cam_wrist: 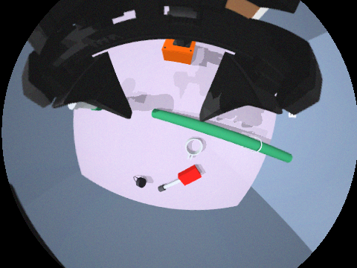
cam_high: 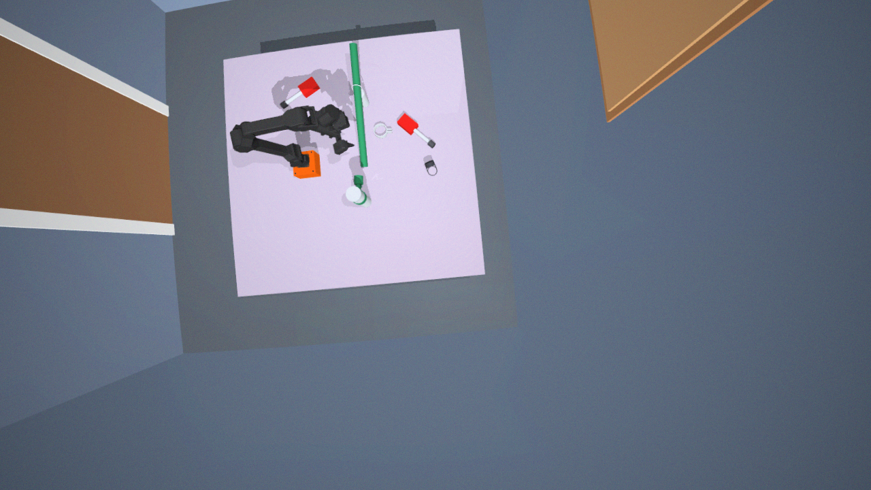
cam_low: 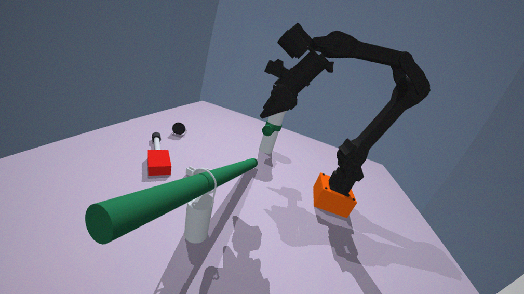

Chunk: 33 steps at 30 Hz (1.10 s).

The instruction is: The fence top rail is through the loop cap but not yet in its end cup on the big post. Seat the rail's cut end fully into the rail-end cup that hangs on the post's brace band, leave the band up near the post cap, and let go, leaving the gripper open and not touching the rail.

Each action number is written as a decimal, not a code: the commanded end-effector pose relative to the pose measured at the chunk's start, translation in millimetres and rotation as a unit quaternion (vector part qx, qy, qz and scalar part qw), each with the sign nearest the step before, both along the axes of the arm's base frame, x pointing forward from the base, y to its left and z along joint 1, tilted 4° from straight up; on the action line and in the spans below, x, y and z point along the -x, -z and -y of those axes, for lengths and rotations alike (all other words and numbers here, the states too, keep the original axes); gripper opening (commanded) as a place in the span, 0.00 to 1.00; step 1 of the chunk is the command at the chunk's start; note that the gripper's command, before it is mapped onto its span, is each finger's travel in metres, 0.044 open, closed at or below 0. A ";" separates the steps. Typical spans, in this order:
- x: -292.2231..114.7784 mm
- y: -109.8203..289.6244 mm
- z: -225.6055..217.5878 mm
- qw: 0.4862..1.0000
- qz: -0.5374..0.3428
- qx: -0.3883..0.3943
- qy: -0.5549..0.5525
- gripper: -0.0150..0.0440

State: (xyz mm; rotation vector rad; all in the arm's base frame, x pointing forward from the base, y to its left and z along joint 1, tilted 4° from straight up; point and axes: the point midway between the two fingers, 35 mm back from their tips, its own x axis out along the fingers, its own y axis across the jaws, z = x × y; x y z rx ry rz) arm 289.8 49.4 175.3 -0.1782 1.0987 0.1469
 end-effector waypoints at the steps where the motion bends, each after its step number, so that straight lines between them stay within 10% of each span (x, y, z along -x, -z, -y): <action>1: -5.1 8.4 -7.8 0.996 -0.030 0.038 -0.080 1.00; 13: -18.8 72.3 -54.0 0.768 -0.190 0.162 -0.590 1.00; 33: -17.9 118.9 -52.8 0.763 -0.191 0.163 -0.596 1.00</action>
